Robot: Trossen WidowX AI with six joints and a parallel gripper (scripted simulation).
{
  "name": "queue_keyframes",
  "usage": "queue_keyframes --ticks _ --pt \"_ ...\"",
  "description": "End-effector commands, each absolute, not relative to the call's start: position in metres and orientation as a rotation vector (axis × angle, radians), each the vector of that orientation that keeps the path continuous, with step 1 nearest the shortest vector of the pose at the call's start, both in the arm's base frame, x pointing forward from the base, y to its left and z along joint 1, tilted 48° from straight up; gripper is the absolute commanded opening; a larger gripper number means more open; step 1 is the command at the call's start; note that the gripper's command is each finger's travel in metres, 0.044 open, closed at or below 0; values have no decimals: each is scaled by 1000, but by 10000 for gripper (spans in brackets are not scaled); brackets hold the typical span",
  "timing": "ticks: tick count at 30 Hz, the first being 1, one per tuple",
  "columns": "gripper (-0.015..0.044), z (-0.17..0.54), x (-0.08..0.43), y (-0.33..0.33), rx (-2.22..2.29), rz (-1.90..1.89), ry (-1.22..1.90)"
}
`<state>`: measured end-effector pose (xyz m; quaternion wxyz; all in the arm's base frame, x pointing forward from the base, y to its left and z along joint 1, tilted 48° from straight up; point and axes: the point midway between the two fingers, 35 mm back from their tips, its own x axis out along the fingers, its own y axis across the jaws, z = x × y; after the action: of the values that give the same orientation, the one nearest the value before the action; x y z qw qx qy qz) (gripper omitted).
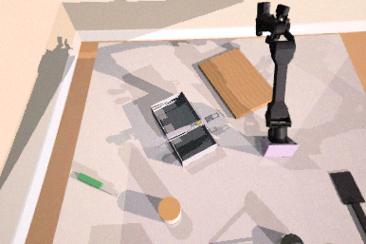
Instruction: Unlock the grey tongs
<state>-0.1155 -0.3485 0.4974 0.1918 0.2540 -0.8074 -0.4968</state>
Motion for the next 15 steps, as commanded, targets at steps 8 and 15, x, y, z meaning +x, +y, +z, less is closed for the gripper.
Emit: queue_keyframes --ticks 8,15 --pt "260 480 -1 -380 1017 -1445 -1653" --pt "260 466 86 -379 1158 -1343 -1302"
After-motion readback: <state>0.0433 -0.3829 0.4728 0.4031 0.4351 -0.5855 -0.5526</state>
